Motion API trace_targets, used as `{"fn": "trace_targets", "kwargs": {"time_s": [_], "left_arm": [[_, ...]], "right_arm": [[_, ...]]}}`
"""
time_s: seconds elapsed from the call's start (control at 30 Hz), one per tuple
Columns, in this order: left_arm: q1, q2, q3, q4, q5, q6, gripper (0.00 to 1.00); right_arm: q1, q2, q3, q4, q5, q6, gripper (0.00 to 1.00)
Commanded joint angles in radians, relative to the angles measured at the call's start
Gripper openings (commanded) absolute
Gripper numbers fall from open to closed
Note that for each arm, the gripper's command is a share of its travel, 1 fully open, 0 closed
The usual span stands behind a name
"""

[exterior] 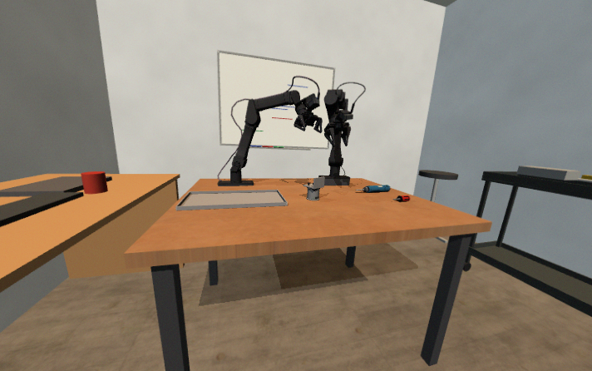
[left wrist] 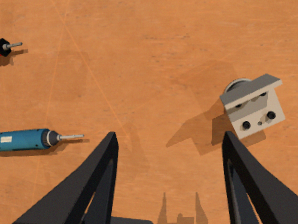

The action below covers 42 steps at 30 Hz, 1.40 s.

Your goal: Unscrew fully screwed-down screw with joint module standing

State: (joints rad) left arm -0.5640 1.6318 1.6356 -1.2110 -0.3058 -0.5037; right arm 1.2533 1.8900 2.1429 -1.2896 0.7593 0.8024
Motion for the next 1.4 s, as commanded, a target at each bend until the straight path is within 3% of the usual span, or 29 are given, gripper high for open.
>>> {"fn": "trace_targets", "kwargs": {"time_s": [0.0,0.37,0.63,0.77,0.93,1.0,1.37], "left_arm": [[0.000,-0.007,0.006,0.003,-0.002,0.000,0.65],[0.000,-0.007,0.006,0.003,-0.002,0.000,0.65],[0.169,-0.031,-0.104,0.048,0.045,-0.084,0.65],[0.256,0.014,-0.137,0.065,0.067,-0.114,0.65],[0.251,-0.022,-0.093,0.067,0.070,-0.111,0.65],[0.296,-0.022,-0.159,0.075,0.078,-0.133,0.65],[0.505,0.014,-0.256,0.120,0.129,-0.217,0.65]], "right_arm": [[0.000,-0.008,0.005,0.000,0.003,0.000,1.00],[0.000,-0.008,0.005,0.000,0.003,0.000,1.00],[0.000,-0.008,0.005,0.000,0.003,0.000,1.00],[0.000,-0.008,0.005,0.000,0.003,0.000,1.00],[0.000,-0.008,0.005,0.000,0.003,0.000,1.00],[0.000,-0.008,0.005,0.000,0.003,0.000,1.00],[0.000,-0.008,0.005,0.000,0.003,0.000,1.00]]}}
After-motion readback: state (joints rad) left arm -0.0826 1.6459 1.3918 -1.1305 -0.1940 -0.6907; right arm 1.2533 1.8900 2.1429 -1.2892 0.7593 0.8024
